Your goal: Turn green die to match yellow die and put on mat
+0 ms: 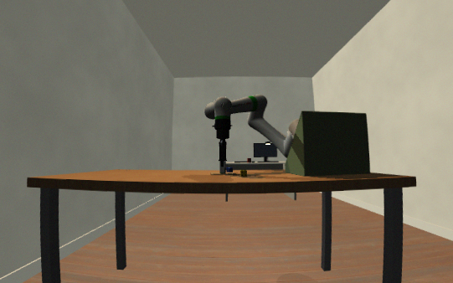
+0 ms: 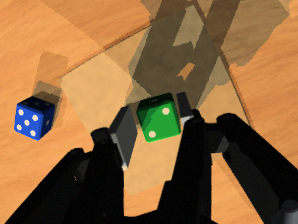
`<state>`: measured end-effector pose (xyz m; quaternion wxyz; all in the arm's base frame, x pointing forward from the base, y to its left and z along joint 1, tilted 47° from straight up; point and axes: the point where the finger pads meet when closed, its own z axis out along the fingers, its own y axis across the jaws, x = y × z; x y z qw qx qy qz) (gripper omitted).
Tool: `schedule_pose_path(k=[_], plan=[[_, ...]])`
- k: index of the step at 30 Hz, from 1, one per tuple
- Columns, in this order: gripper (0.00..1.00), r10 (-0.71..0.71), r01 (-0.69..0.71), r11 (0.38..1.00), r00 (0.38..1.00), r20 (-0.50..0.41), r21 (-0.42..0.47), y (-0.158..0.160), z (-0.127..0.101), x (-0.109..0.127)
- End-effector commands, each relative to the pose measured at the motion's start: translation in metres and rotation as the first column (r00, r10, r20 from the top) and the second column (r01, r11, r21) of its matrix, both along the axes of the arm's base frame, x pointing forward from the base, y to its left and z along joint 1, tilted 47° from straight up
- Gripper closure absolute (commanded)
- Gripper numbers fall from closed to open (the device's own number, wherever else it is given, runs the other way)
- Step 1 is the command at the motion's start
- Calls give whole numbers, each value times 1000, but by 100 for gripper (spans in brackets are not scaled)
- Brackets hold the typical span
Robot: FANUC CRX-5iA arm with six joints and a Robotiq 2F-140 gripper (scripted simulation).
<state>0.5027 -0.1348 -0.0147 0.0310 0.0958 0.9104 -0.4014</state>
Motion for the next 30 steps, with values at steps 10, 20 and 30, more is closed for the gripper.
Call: schedule_pose_path(k=[10, 20, 30], plan=[[84, 0, 0, 1000, 1000, 0, 0, 0, 0, 0], [84, 0, 0, 1000, 1000, 0, 0, 0, 0, 0], [84, 0, 0, 1000, 1000, 0, 0, 0, 0, 0]])
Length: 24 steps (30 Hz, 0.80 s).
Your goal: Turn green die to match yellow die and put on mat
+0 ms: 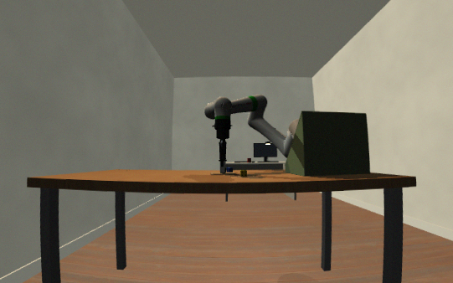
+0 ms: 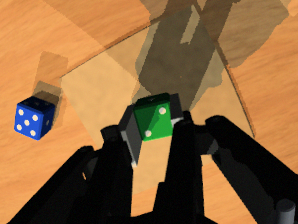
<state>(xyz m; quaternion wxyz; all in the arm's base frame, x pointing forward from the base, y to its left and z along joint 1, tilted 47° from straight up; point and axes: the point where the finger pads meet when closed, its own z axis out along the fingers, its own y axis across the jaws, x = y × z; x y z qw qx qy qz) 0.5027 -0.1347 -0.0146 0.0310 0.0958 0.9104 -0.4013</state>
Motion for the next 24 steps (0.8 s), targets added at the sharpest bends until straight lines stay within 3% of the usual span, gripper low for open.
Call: schedule_pose_path(k=[1, 13, 24], plan=[[84, 0, 0, 1000, 1000, 0, 0, 0, 0, 0], [84, 0, 0, 1000, 1000, 0, 0, 3, 2, 0], [84, 0, 0, 1000, 1000, 0, 0, 43, 39, 1]])
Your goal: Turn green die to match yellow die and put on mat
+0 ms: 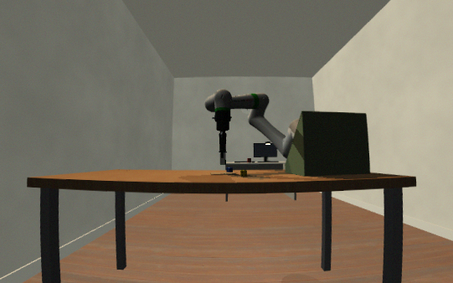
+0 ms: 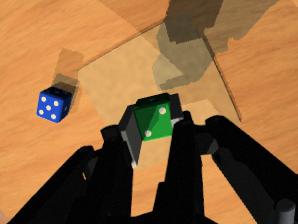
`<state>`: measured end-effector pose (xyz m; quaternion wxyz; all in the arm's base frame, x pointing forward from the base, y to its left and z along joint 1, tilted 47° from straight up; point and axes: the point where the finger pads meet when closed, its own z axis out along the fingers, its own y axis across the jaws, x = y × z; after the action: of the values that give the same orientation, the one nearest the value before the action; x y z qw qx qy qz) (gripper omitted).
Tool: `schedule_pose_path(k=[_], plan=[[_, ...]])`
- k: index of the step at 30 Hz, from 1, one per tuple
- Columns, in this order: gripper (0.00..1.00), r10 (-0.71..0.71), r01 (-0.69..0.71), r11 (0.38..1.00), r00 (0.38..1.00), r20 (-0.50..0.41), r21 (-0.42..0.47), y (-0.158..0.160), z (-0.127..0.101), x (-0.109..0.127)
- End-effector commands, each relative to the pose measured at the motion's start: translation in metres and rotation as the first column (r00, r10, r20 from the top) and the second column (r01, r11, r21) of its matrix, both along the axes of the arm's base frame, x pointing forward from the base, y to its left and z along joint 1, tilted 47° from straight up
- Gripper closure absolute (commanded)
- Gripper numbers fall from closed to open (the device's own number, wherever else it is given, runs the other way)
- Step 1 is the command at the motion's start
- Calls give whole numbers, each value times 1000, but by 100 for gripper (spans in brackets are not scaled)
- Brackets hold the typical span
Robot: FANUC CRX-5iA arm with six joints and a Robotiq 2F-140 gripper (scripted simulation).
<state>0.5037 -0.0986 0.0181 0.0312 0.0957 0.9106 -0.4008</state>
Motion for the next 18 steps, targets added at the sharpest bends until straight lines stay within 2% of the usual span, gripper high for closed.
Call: schedule_pose_path(k=[1, 7, 18], plan=[[84, 0, 0, 1000, 1000, 0, -1, 12, 11, 1], [84, 0, 0, 1000, 1000, 0, -1, 35, 33, 1], [84, 0, 0, 1000, 1000, 0, -1, 38, 35, 1]])
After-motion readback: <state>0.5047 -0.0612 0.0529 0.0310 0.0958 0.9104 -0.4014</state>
